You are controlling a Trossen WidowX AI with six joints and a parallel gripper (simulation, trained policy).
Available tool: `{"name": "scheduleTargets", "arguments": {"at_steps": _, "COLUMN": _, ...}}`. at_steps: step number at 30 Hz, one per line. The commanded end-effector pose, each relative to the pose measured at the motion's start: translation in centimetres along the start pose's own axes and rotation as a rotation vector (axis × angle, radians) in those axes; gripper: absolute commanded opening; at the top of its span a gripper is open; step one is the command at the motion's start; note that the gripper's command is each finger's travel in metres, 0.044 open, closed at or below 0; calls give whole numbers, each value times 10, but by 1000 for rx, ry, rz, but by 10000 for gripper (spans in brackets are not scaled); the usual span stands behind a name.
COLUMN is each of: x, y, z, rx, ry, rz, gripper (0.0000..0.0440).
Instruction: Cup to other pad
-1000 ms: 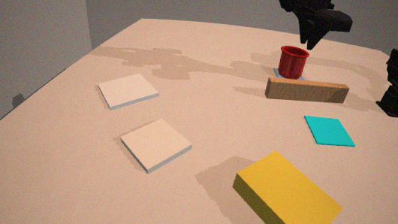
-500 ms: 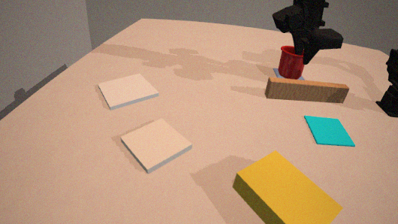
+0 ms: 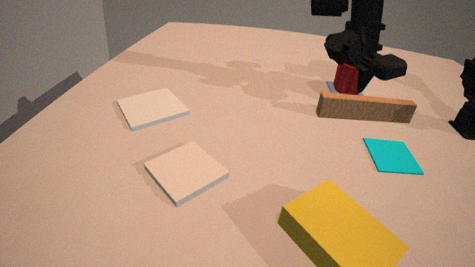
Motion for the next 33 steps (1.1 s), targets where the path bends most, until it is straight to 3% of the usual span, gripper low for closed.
{"name": "scheduleTargets", "arguments": {"at_steps": 1, "x": -1, "y": 0, "z": -5, "rx": 12, "ry": 11, "rz": 44, "gripper": 0}}
{"name": "scheduleTargets", "arguments": {"at_steps": 33, "x": 6, "y": 35, "z": 67, "rx": -20, "ry": -101, "rz": 324, "gripper": 2}}
Point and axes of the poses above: the point midway between the two fingers, 35 mm back from their tips, its own z axis back along the fingers, its own y axis across the jaws, x = y × z, the point moved 5 cm from there along z, back along the fingers, and after that the axes turned 7 degrees about -z, right-handed, at the moved point
